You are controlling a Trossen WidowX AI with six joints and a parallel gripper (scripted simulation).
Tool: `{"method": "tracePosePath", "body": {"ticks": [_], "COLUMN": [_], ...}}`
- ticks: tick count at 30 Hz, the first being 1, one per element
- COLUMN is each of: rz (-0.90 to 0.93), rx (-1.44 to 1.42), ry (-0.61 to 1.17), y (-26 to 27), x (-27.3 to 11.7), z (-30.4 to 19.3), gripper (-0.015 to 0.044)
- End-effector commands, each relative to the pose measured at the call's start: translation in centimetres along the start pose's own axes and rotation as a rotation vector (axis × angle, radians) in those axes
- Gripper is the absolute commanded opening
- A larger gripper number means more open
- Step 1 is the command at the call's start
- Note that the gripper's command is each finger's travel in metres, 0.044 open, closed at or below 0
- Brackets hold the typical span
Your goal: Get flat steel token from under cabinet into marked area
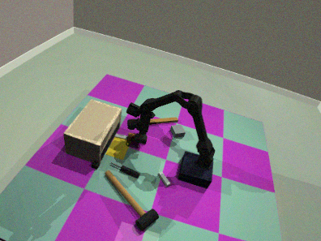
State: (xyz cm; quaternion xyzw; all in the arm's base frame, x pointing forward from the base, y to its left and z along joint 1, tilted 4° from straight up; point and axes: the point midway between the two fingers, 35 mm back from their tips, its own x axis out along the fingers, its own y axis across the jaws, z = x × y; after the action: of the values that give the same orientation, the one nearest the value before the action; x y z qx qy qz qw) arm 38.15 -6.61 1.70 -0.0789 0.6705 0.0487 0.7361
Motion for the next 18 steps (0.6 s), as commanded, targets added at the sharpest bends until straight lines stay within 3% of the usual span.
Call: {"method": "tracePosePath", "body": {"ticks": [1,18], "rz": [0.003,0.003], "rx": [-0.006,-0.006], "ry": [0.000,0.001], "y": [0.0,-0.1], "x": [0.1,0.1], "z": [-0.5,-2.3], "gripper": [0.0000,0.0000]}}
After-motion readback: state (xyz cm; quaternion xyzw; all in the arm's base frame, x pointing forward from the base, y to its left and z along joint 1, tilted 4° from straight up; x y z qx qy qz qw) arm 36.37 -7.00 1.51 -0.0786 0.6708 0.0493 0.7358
